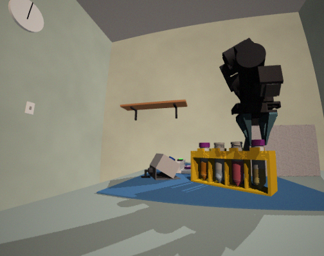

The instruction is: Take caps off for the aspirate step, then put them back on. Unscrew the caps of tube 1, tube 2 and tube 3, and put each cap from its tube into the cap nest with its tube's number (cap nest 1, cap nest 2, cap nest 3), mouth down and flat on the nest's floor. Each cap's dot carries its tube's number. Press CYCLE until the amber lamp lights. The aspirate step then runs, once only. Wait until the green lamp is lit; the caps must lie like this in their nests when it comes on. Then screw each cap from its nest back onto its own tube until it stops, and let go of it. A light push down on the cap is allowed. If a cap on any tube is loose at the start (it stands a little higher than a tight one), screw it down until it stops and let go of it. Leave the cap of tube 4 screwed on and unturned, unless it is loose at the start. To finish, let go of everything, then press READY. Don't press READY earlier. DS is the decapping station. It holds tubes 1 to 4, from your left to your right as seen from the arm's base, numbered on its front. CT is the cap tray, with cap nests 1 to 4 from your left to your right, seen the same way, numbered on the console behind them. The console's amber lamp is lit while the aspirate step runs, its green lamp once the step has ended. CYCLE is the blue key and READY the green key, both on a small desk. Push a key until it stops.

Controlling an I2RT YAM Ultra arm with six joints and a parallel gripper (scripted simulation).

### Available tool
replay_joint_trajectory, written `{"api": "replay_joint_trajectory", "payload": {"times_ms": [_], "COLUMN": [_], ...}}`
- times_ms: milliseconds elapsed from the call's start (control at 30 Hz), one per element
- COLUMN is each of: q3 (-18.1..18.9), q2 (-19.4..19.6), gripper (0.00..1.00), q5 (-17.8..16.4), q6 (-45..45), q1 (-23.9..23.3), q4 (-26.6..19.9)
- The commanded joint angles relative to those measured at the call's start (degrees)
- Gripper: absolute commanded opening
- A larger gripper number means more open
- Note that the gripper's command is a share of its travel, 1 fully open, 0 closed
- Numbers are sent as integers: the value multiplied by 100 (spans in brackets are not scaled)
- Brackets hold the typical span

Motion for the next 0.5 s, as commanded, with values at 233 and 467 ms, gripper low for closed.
{"api": "replay_joint_trajectory", "payload": {"times_ms": [233,467], "q3": [16,12], "q2": [-91,-91], "gripper": [0,0], "q5": [1,2], "q6": [2950,4955], "q1": [16,15], "q4": [15,20]}}
